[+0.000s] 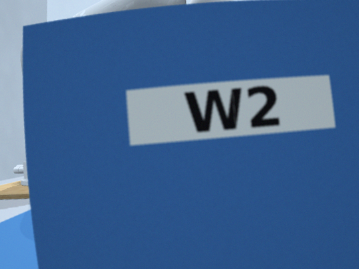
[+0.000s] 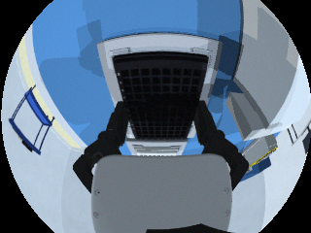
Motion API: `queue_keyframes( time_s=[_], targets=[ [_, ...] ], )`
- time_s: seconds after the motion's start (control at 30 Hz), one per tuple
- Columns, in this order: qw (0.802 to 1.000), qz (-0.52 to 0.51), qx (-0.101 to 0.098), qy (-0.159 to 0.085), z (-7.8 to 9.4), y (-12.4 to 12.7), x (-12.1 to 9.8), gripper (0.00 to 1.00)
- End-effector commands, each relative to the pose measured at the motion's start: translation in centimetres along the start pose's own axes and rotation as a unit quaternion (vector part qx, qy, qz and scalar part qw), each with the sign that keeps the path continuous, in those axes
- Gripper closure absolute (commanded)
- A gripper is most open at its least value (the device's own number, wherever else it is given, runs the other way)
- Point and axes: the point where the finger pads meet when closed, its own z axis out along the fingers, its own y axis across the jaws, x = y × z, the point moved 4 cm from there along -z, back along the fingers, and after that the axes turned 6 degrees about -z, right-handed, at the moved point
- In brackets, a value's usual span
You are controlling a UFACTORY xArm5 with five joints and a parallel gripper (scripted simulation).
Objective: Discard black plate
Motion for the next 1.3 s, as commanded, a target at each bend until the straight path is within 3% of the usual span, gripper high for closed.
queue_keyframes(
  time_s=[0.0, 1.27],
  targets=[
    [1.0, 0.0, 0.0, 0.003, -0.27, -0.02, 0.13, 1.0],
    [1.0, 0.0, 0.0, 0.003, -0.67, -0.02, 0.13, 1.0]
  ],
)
